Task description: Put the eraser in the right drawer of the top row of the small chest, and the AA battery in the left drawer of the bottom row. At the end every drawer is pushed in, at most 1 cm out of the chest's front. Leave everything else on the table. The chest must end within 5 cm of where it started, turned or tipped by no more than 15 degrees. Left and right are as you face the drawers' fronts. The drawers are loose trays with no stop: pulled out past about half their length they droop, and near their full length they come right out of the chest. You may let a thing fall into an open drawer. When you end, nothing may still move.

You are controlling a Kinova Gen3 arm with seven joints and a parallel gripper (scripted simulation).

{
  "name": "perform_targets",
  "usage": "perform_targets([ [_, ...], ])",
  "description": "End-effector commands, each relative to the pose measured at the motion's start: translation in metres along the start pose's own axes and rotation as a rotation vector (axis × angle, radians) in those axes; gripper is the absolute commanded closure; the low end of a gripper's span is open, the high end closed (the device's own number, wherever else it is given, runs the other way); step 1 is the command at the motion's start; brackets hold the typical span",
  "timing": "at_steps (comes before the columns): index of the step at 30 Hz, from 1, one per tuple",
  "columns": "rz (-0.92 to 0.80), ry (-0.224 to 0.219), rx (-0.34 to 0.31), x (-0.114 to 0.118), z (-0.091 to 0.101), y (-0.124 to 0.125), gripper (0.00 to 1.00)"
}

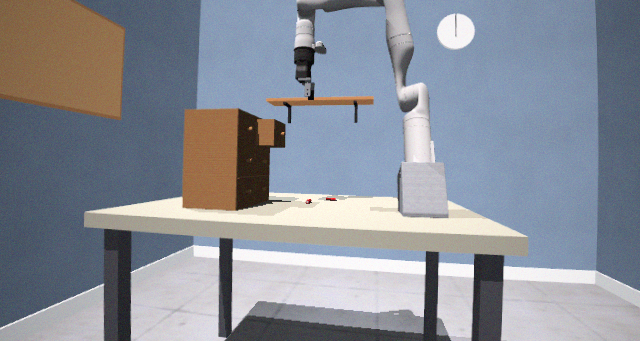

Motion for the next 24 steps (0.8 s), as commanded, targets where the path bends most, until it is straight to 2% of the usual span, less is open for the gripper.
perform_targets([
  [1,0.004,-0.001,0.008,0.0004,0.0003,-0.0009,0.0],
  [24,0.011,-0.004,0.02,0.0017,0.0,-0.0018,0.0],
])
Point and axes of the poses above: the point where the finger pads meet when closed, its own z axis back along the fingers, its own x axis across the jaws, y = z × x, the point moved 9 cm from there along z, back along the fingers, and after that the axes turned 5 degrees about -z, right-handed, at the moved point
